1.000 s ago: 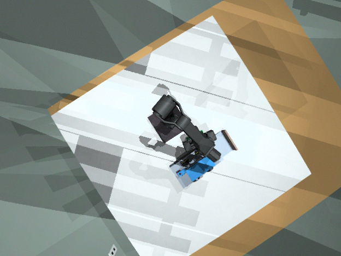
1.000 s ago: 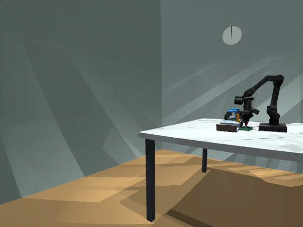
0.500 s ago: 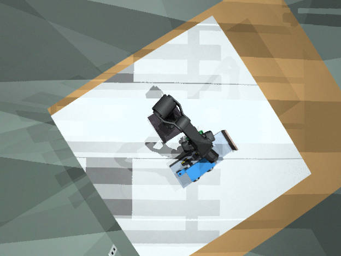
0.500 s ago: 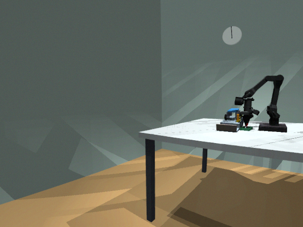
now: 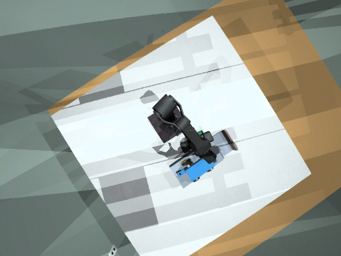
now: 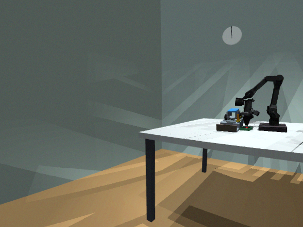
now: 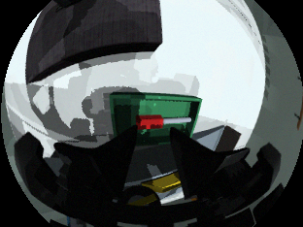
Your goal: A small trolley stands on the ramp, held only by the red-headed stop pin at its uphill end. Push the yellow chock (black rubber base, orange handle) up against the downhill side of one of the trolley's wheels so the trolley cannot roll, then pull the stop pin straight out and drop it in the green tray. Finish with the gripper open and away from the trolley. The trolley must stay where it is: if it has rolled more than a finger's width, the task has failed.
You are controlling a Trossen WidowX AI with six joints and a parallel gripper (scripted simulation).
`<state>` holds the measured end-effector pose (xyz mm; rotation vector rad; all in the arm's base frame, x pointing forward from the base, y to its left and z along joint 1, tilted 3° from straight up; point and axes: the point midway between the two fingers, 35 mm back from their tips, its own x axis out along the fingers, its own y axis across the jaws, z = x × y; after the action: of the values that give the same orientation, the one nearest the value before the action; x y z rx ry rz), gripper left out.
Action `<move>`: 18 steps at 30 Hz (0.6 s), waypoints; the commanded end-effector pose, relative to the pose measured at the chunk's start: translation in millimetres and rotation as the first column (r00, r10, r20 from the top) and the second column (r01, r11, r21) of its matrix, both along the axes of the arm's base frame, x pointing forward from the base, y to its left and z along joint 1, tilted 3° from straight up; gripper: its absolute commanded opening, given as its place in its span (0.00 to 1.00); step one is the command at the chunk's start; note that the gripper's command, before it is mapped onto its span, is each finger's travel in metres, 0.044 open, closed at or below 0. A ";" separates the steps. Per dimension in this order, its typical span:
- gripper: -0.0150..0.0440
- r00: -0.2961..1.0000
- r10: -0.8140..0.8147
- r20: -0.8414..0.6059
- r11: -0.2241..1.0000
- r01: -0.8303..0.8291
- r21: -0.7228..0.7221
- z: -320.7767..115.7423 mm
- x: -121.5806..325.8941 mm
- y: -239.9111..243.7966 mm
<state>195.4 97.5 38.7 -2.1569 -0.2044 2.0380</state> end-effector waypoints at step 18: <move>0.83 1.000 0.004 -0.002 1.000 -0.004 0.002 14.7 -1.8 -2.1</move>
<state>192.0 95.2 41.2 -2.1435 -0.1954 2.0553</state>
